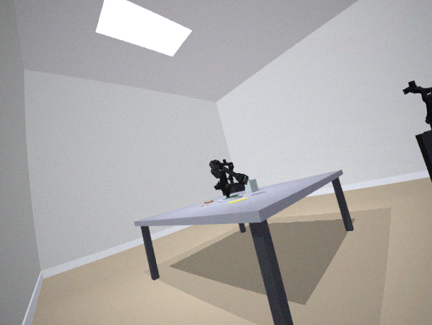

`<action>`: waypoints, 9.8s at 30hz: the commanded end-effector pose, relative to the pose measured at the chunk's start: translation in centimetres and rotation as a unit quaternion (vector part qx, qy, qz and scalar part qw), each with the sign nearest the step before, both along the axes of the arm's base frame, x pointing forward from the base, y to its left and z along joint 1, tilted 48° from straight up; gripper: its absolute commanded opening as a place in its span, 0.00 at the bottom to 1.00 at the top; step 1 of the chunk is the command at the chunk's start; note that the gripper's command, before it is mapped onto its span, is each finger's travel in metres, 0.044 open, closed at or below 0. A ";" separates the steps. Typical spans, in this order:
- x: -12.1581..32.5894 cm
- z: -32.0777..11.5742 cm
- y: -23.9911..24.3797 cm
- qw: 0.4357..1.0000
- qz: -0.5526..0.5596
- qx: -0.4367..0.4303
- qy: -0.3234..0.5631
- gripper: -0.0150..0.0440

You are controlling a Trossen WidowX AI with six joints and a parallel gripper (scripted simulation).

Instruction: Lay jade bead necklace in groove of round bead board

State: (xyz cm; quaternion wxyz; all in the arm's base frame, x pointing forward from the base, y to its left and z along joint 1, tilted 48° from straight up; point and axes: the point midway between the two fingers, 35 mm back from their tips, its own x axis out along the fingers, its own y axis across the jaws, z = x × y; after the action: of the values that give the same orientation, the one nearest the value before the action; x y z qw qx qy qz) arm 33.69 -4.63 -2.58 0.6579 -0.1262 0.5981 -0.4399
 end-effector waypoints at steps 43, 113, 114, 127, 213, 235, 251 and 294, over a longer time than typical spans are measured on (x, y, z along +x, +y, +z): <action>-0.2 0.7 -0.4 1.000 0.000 0.000 -0.002 1.00; 2.9 0.0 -0.9 0.988 0.104 0.017 0.110 0.25; 2.9 0.0 -0.9 0.988 0.104 0.017 0.110 0.25; 2.9 0.0 -0.9 0.988 0.104 0.017 0.110 0.25; 3.1 0.8 -0.7 0.988 0.107 0.015 0.113 1.00; -4.1 -2.1 5.1 0.979 0.140 0.022 0.149 0.78; -4.1 -3.0 4.2 0.979 0.141 0.023 0.149 0.78; -4.3 -3.7 3.4 0.979 0.137 0.024 0.148 0.25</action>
State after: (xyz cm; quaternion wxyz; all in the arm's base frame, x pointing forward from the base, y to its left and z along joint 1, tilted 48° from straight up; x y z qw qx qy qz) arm 29.42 -1.15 -6.34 0.6200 -0.2540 0.6765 -0.3058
